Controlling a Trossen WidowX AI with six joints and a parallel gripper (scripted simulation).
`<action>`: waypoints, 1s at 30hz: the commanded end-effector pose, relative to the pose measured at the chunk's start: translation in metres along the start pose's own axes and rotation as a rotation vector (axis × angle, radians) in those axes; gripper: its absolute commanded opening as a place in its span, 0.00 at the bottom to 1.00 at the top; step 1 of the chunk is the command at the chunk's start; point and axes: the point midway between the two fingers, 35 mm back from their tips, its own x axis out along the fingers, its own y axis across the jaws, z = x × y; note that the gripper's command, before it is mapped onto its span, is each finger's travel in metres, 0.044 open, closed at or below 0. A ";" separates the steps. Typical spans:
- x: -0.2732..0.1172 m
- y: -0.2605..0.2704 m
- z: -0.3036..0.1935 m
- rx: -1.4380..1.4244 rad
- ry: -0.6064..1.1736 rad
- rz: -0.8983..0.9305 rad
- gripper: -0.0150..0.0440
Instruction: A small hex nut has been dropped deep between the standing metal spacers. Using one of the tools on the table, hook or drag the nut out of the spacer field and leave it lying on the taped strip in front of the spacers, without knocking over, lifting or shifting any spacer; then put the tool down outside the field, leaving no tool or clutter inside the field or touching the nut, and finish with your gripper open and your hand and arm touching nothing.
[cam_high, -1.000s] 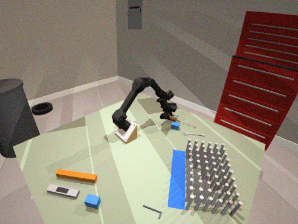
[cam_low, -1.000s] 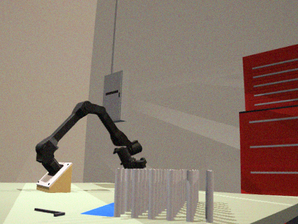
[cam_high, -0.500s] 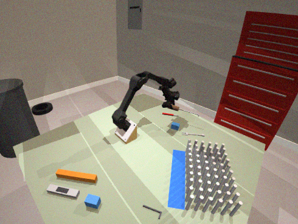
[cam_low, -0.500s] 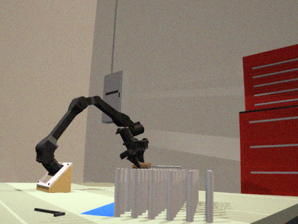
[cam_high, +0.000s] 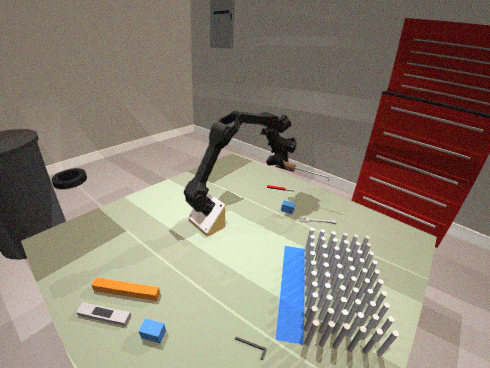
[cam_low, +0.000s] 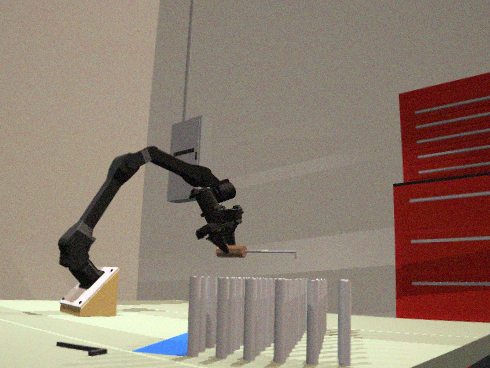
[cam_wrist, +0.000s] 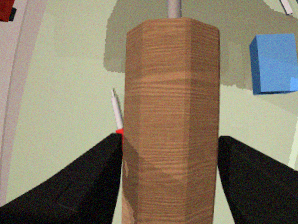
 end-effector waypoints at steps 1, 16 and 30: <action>-0.012 -0.016 0.026 0.008 0.018 0.014 0.25; -0.045 -0.105 0.111 -0.020 0.085 0.054 0.25; -0.072 -0.203 0.164 -0.076 0.080 0.076 0.25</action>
